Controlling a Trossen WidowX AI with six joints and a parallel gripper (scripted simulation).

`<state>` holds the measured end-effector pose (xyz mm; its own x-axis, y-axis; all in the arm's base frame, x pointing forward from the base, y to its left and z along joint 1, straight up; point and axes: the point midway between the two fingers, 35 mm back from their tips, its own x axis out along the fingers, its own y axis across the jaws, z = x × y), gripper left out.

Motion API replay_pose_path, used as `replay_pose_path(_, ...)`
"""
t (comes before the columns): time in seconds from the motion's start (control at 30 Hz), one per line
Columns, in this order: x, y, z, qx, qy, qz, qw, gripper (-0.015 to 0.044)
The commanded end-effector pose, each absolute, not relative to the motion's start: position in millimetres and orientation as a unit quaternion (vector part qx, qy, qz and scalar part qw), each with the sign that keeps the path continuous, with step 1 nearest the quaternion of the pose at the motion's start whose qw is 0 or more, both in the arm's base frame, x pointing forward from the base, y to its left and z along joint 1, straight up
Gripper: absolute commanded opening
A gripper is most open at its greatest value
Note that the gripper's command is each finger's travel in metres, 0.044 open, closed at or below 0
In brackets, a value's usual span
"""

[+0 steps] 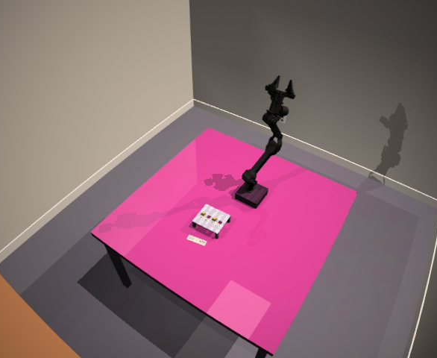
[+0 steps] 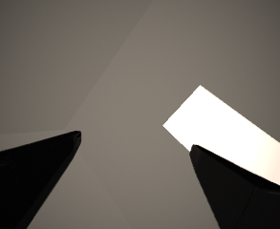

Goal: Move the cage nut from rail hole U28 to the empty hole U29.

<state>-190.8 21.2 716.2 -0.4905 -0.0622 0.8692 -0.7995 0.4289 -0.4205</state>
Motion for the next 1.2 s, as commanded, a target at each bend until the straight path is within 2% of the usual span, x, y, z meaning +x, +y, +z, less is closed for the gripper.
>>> replay_pose_path(0.0, -130.3, 5.8, 734.5, 0.342, -0.699, 0.422, 0.464, 0.0440)
replay_pose_path(0.17, -57.7, -11.9, 746.3, 0.400, -0.654, 0.377, 0.520, 0.0440)
replay_pose_path(0.6, 122.8, -45.4, 723.4, 0.506, -0.526, 0.249, 0.636, 0.0440)
replay_pose_path(0.97, 279.1, -60.7, 640.4, 0.581, -0.350, 0.116, 0.726, 0.0440)
replay_pose_path(1.17, 343.6, -61.6, 578.9, 0.614, -0.247, 0.047, 0.748, 0.0440)
